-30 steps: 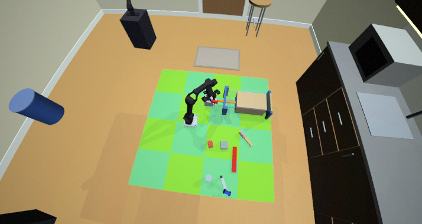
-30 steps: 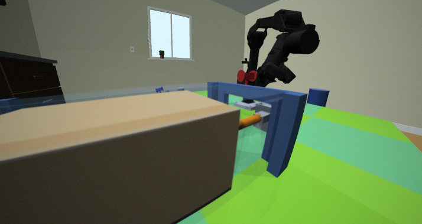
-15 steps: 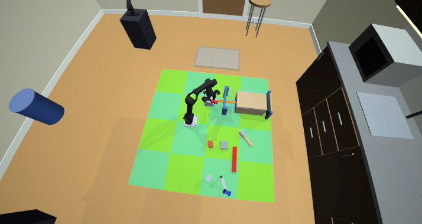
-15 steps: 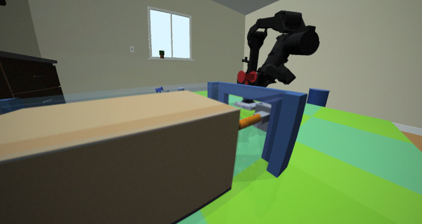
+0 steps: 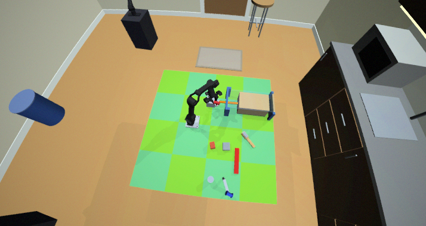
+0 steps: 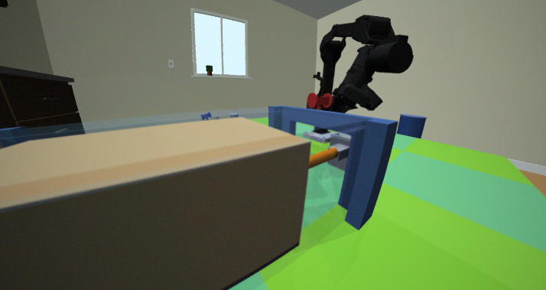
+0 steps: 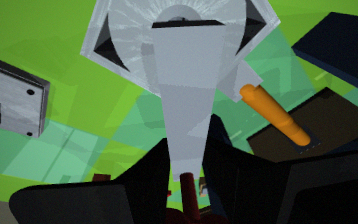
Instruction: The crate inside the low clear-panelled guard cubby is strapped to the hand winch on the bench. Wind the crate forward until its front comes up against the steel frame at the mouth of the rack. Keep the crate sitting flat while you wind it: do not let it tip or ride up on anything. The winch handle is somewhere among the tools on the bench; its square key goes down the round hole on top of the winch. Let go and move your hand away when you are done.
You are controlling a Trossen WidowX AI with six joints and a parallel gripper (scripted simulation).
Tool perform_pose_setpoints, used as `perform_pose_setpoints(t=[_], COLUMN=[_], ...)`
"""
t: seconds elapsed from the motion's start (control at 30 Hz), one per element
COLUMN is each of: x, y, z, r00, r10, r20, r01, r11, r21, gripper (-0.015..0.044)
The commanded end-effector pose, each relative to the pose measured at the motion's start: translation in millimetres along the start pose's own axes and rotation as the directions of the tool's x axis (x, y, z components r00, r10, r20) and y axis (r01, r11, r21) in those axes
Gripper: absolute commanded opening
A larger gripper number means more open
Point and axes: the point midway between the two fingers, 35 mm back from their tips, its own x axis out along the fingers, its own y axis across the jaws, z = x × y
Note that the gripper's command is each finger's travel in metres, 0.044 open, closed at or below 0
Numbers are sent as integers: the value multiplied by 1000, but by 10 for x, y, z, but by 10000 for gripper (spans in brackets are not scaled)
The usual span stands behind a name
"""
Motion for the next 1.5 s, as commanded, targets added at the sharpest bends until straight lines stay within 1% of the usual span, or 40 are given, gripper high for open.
perform_pose_setpoints(t=[0.0,1.47], x=[7,85], y=[-1,-1], z=[6,43], r00=[1000,1000], r10=[-1,-1], r20=[1,1], r01=[1,1], r11=[1000,1000], r21=[3,3], gripper=[0,0])
